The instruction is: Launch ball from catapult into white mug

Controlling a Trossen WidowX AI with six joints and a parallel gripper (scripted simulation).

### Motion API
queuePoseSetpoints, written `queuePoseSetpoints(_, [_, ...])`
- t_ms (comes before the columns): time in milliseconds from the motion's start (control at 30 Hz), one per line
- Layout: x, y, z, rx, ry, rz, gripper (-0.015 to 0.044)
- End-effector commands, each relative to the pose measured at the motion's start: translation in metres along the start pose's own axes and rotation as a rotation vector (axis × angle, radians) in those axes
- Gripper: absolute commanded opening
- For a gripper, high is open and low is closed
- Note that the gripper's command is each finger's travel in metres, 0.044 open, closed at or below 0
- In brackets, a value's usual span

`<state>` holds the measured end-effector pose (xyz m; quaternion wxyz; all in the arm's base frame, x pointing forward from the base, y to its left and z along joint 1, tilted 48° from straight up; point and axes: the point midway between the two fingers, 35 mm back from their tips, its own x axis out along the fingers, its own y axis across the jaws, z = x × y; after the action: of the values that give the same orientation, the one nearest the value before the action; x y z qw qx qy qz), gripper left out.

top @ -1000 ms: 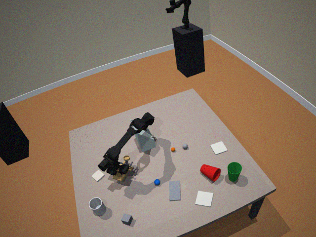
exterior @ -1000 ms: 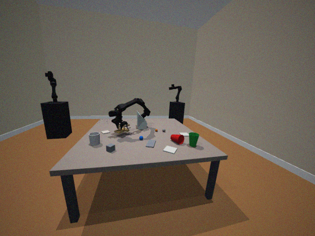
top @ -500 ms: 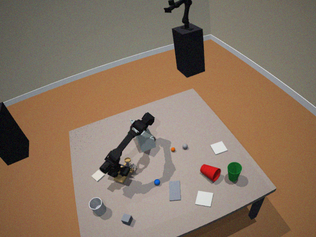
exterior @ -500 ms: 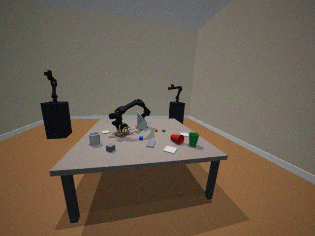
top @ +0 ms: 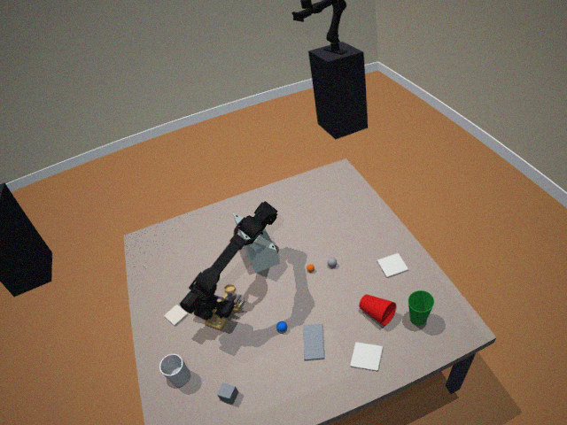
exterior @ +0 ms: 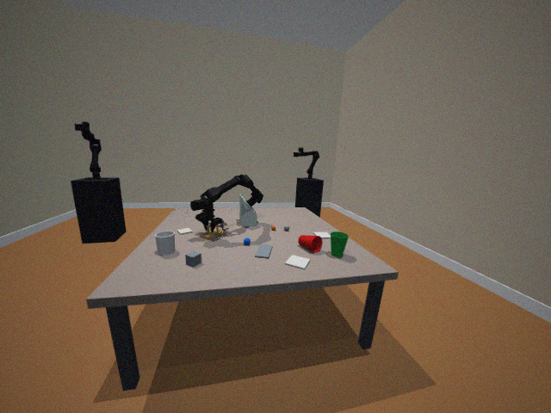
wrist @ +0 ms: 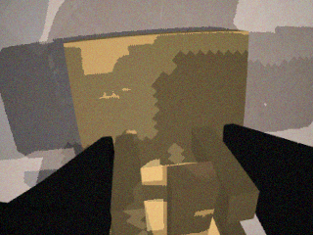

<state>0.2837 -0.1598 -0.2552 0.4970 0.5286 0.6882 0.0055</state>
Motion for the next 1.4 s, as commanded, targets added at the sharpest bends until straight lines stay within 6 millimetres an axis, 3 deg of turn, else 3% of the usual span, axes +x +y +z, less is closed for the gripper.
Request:
queuePoseSetpoints(0, [-0.002, 0.0, 0.001, -0.002, -0.003, -0.001, 0.0105])
queuePoseSetpoints(367, [-0.004, 0.0, 0.001, -0.002, -0.003, -0.001, 0.0394])
queuePoseSetpoints(433, [-0.025, 0.0, 0.002, -0.001, -0.004, -0.002, 0.044])
queuePoseSetpoints(567, [-0.091, -0.002, -0.002, 0.001, -0.003, -0.004, 0.044])
queuePoseSetpoints(633, [-0.102, -0.002, -0.003, 0.001, -0.002, -0.003, 0.044])
queuePoseSetpoints(700, [-0.102, -0.002, -0.003, 0.001, -0.002, -0.003, 0.044])
queuePoseSetpoints(733, [-0.083, -0.004, -0.002, 0.012, 0.001, 0.005, 0.044])
queuePoseSetpoints(1033, [-0.097, -0.003, -0.002, 0.005, -0.011, 0.005, 0.044])
queuePoseSetpoints(1100, [-0.087, -0.003, -0.002, 0.005, -0.011, 0.006, 0.044])
queuePoseSetpoints(1200, [-0.053, -0.002, -0.002, 0.004, -0.011, 0.007, 0.044])
queuePoseSetpoints(1367, [-0.05, -0.002, -0.002, 0.004, -0.011, 0.007, 0.044])
